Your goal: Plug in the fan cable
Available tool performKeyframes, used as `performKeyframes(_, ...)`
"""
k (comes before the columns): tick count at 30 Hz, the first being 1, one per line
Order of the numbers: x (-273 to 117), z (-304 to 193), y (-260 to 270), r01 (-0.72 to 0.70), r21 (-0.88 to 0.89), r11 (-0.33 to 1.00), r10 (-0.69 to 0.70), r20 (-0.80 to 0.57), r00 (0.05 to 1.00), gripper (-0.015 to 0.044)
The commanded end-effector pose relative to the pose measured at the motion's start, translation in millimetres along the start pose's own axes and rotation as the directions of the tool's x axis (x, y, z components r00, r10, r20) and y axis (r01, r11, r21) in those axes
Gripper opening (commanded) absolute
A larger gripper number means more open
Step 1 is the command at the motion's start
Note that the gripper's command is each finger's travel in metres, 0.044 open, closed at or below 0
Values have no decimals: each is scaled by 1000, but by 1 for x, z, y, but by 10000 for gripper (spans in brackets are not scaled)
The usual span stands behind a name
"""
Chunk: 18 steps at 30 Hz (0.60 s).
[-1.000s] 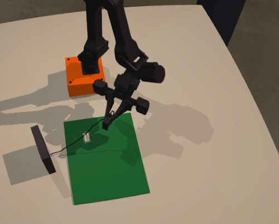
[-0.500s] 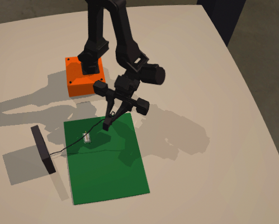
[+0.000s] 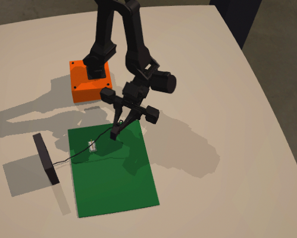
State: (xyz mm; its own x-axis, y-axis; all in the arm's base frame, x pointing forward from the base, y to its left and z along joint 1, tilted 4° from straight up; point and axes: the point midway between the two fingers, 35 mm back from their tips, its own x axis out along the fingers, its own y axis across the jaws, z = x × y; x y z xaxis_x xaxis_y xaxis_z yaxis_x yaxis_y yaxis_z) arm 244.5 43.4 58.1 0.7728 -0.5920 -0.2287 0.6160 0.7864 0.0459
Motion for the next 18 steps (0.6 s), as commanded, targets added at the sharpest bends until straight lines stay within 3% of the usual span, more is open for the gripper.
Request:
performKeyframes(1, -1, -4, 0, 1, -5, 1000, -1, 3, 1000, 0)
performKeyframes(18, 0, -19, 1, 1, -5, 1000, -1, 3, 1000, 0)
